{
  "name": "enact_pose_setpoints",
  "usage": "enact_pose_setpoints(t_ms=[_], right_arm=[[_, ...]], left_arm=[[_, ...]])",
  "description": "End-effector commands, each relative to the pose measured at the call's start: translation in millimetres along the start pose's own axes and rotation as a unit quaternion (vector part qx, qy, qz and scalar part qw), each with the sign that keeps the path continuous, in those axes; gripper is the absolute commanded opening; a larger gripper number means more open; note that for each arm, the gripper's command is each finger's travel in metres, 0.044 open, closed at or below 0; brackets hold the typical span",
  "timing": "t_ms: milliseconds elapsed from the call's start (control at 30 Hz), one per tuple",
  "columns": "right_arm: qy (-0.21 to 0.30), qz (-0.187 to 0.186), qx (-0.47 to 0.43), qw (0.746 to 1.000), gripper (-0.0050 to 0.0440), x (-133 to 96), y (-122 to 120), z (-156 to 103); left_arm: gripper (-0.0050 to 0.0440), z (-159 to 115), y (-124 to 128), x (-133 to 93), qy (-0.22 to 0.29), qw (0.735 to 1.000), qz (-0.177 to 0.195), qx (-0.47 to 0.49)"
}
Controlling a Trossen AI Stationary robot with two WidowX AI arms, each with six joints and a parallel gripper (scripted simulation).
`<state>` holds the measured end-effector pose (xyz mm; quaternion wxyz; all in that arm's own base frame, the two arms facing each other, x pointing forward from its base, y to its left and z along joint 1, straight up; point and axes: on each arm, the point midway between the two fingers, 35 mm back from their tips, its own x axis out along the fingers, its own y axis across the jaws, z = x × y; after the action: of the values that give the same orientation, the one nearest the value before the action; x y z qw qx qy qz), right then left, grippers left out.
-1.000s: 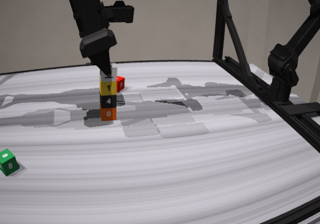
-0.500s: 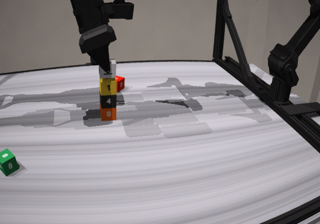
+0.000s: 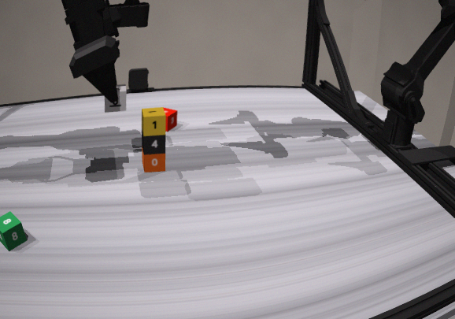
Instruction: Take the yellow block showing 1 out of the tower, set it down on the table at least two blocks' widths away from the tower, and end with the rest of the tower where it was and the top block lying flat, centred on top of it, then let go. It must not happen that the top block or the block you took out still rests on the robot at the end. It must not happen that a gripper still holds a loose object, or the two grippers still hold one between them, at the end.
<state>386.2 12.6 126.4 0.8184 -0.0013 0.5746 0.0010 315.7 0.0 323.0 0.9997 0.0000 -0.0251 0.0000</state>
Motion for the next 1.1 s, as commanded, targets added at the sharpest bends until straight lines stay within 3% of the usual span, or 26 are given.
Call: enact_pose_setpoints(t_ms=[0,633,733,867,900,967,1067], right_arm=[[-0.001,0.000,0.000,1.000,0.0000,-1,0,-2],[-0.001,0.000,0.000,1.000,0.0000,-1,0,-2],[-0.001,0.000,0.000,1.000,0.0000,-1,0,-2],[-0.001,0.000,0.000,1.000,0.0000,-1,0,-2],[-0.001,0.000,0.000,1.000,0.0000,-1,0,-2],[-0.001,0.000,0.000,1.000,0.0000,-1,0,-2],[-0.001,0.000,0.000,1.000,0.0000,-1,0,-2]], left_arm=[[0.0400,0,0,0,0.000,1.000,0.000,0.000],[0.0400,-5,0,3,0.004,1.000,0.000,0.000],[0.0400,-32,-2,16,0.021,1.000,0.000,-0.001],[0.0400,-94,-7,35,0.062,0.998,0.000,-0.002],[0.0400,-110,-8,37,0.073,0.997,0.000,-0.002],[0.0400,-110,-8,37,0.073,0.997,0.000,-0.002],[0.0400,-155,-12,38,0.103,0.995,0.000,-0.001]])
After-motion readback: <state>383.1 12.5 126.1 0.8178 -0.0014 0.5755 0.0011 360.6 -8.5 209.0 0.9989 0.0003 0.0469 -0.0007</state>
